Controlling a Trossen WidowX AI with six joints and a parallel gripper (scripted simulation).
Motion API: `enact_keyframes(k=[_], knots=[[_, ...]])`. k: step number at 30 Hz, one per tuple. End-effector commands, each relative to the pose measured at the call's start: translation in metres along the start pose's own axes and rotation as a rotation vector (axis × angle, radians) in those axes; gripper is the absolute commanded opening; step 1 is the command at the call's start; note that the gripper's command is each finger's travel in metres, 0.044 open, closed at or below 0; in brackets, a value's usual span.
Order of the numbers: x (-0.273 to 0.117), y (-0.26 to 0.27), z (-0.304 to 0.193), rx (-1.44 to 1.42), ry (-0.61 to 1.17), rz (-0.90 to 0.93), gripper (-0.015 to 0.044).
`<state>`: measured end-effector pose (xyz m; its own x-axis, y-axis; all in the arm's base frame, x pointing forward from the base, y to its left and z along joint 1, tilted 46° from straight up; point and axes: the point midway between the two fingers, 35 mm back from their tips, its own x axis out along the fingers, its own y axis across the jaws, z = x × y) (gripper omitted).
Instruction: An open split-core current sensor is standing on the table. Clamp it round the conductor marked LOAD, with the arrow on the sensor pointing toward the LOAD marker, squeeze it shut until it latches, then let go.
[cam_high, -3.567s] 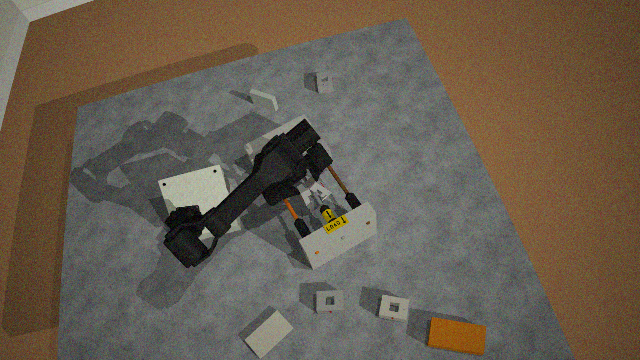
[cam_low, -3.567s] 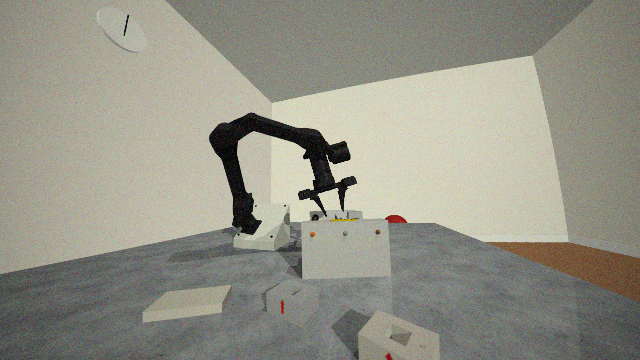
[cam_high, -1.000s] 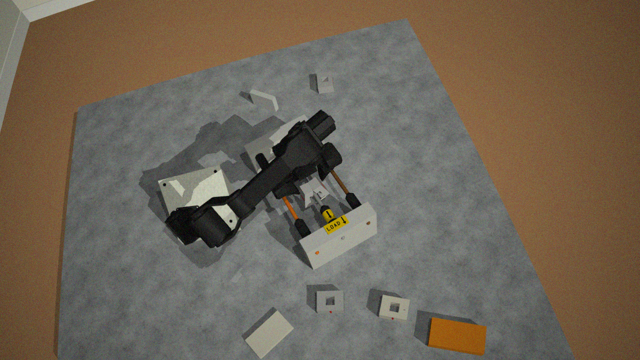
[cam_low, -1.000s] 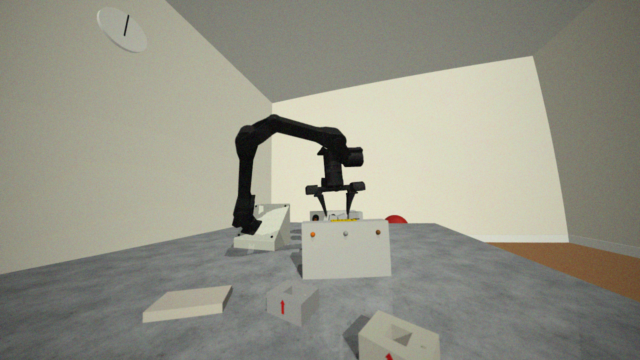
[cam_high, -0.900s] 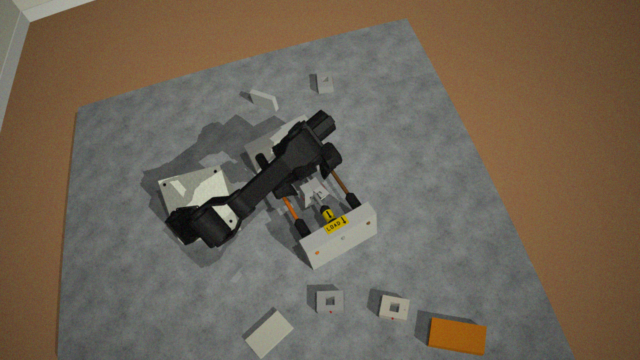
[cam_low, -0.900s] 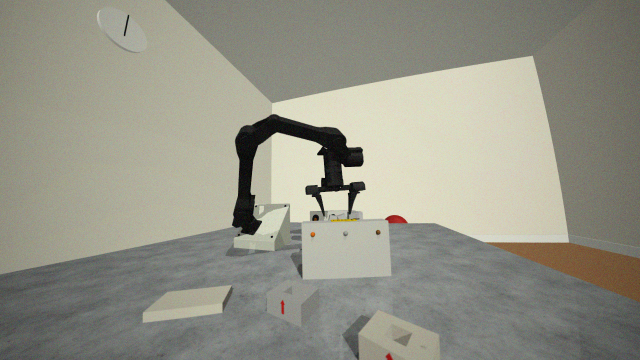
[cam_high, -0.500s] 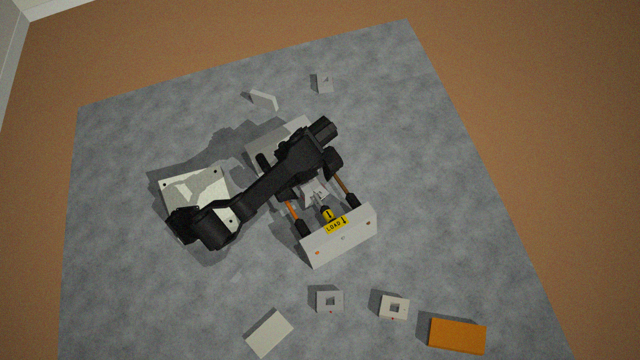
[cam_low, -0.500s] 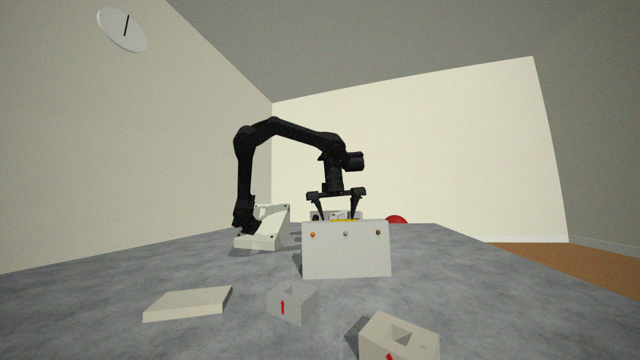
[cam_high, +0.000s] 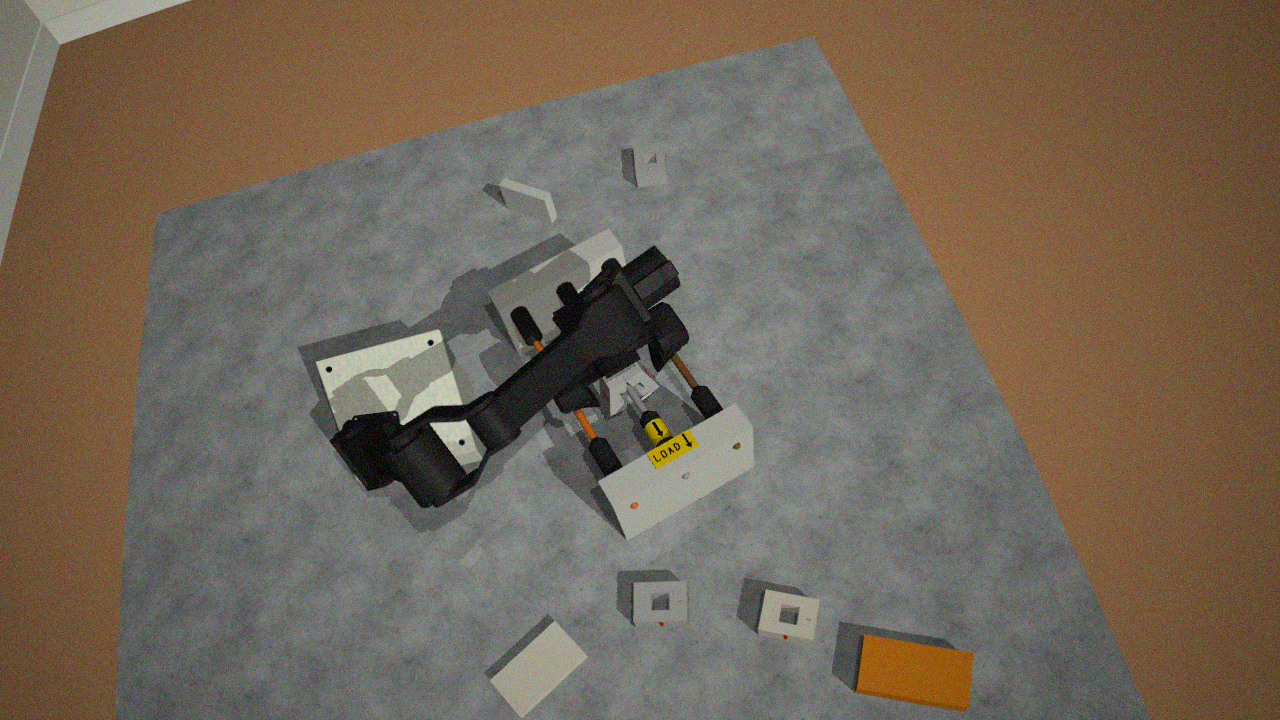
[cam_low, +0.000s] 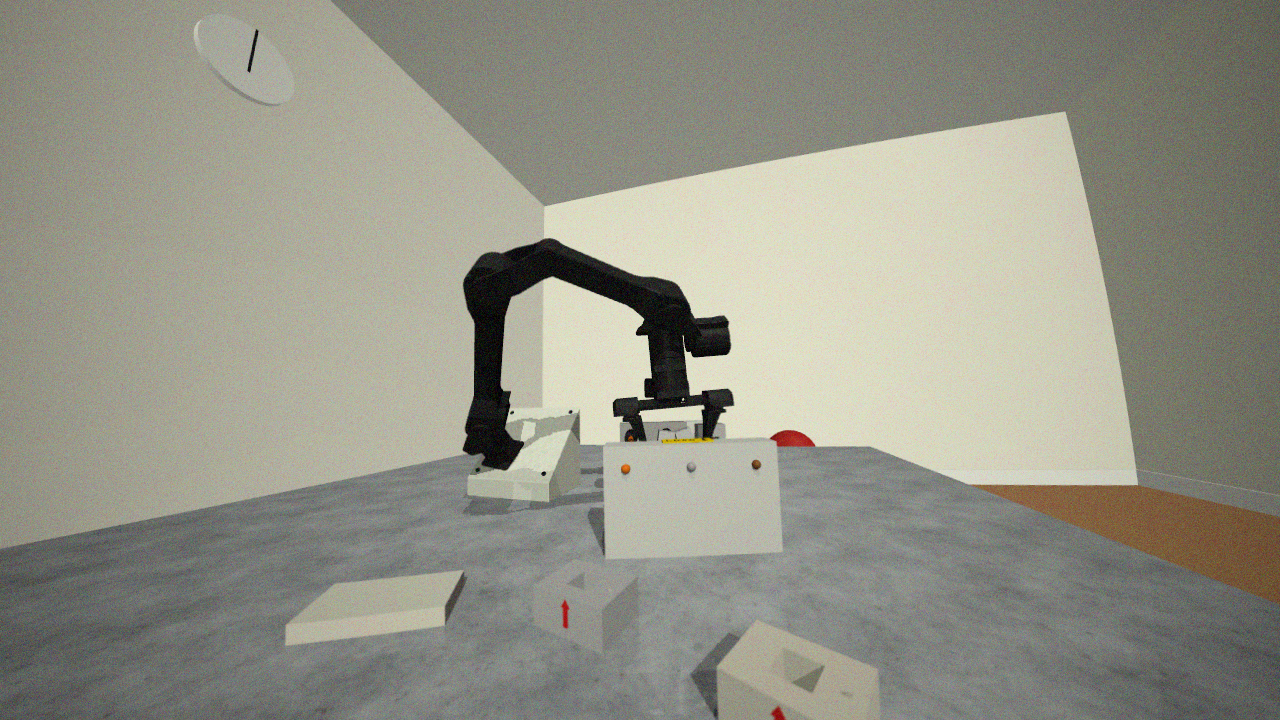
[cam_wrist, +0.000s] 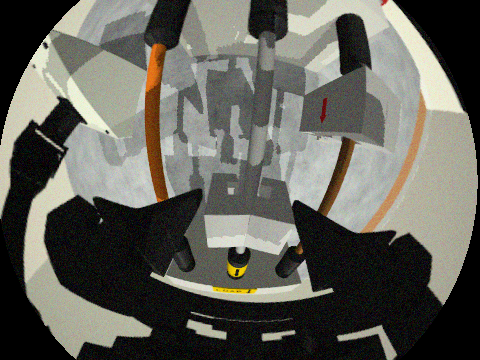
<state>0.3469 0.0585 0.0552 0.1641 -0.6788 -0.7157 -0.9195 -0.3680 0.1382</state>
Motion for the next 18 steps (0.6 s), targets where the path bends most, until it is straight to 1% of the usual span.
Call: enact_keyframes(k=[1,9,18], knots=[[0.008,0.0,0.0,-0.006,0.004,0.0,0.044],[0.018,0.001,0.0,-0.006,0.005,0.0,0.044],[0.014,0.0,0.0,0.0,0.001,0.0,0.038]])
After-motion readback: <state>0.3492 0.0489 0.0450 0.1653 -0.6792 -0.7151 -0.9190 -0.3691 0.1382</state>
